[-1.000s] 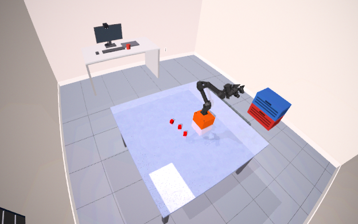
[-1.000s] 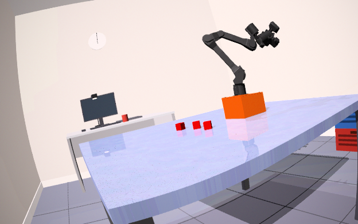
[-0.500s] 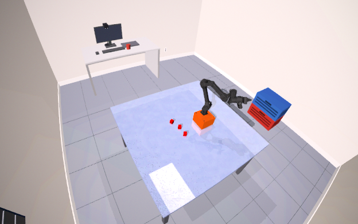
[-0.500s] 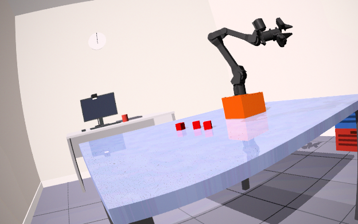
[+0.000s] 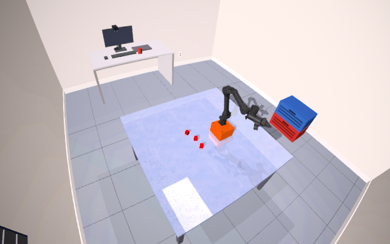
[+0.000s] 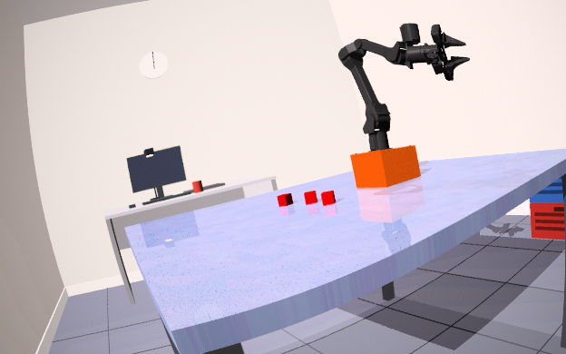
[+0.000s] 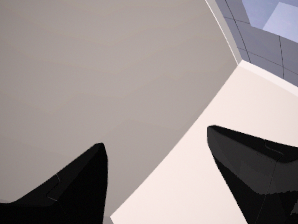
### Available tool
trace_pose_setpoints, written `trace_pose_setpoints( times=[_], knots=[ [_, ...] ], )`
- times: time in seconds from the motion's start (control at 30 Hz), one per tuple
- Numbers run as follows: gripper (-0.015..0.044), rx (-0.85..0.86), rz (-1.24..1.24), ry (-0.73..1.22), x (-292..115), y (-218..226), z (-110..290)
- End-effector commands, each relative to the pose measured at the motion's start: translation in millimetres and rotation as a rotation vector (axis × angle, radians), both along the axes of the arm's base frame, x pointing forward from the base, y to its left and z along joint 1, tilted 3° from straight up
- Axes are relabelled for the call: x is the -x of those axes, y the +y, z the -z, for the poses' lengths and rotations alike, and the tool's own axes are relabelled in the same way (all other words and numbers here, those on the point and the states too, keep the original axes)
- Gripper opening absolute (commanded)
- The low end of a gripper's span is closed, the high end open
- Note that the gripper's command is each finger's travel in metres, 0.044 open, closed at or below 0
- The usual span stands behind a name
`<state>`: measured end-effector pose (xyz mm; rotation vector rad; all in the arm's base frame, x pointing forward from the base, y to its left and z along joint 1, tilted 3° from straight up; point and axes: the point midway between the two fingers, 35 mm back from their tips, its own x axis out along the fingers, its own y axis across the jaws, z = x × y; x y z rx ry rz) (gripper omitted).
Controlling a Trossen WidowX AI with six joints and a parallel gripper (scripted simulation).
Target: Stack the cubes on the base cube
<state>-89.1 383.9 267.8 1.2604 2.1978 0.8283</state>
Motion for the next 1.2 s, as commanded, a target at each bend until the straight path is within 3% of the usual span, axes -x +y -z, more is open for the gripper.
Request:
trace_pose_setpoints(
  times=[0.0,0.27,0.57,0.87,1.17],
  knots=[
    [0.0265,0.036,0.099,-0.066,-35.8,13.0,11.9],
    [0.0265,0.160,0.326,-0.219,-134.3,25.9,43.2],
    [0.0265,0.349,0.540,-0.363,-244.9,5.2,78.6],
    [0.0265,0.578,0.700,-0.461,-342.8,-50.3,112.9],
    [0.0265,0.832,0.800,-0.501,-417.3,-133.3,144.6]
  ],
)
